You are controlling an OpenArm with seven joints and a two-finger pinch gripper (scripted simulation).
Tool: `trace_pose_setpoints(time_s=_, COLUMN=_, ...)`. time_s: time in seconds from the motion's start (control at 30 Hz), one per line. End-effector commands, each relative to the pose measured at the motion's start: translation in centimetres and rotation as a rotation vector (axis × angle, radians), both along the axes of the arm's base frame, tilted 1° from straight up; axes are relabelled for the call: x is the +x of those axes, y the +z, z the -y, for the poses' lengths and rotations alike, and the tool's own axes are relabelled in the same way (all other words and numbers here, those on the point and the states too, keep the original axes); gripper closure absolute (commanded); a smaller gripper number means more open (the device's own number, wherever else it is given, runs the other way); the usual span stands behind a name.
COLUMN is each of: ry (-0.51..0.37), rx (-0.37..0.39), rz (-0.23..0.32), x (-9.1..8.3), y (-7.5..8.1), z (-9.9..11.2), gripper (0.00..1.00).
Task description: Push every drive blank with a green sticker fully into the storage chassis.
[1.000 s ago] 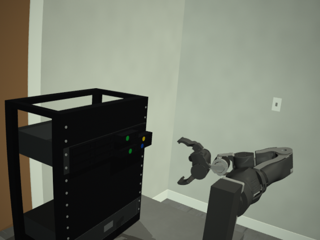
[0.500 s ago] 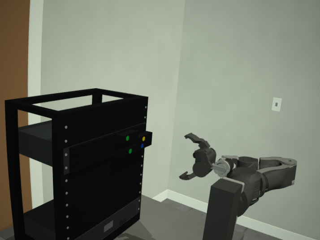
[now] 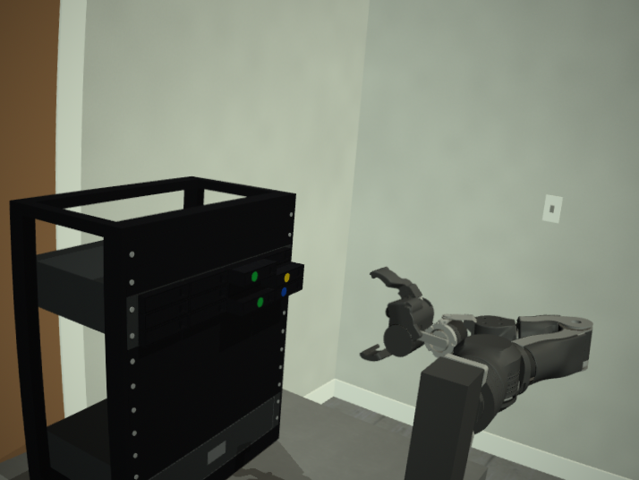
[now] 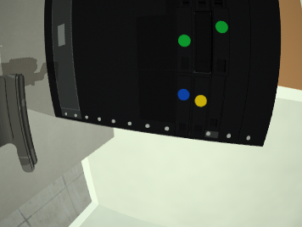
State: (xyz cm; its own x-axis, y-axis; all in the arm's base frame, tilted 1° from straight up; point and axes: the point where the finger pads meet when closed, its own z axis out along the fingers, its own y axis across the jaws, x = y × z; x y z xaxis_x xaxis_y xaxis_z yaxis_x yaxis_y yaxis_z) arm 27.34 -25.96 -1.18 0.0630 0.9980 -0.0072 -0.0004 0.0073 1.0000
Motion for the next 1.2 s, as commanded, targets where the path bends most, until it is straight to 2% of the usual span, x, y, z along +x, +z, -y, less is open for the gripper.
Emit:
trace_pose_setpoints(time_s=0.0, ry=0.132, rx=0.003, rz=-0.028, x=-0.2, y=0.1, z=0.1, gripper=0.0)
trace_pose_setpoints(time_s=0.8, ry=0.132, rx=0.003, rz=-0.028, x=-0.2, y=0.1, z=0.1, gripper=0.0)
trace_pose_setpoints(time_s=1.17, ry=0.132, rx=0.003, rz=-0.028, x=0.7, y=1.2, z=-1.0, gripper=0.0)
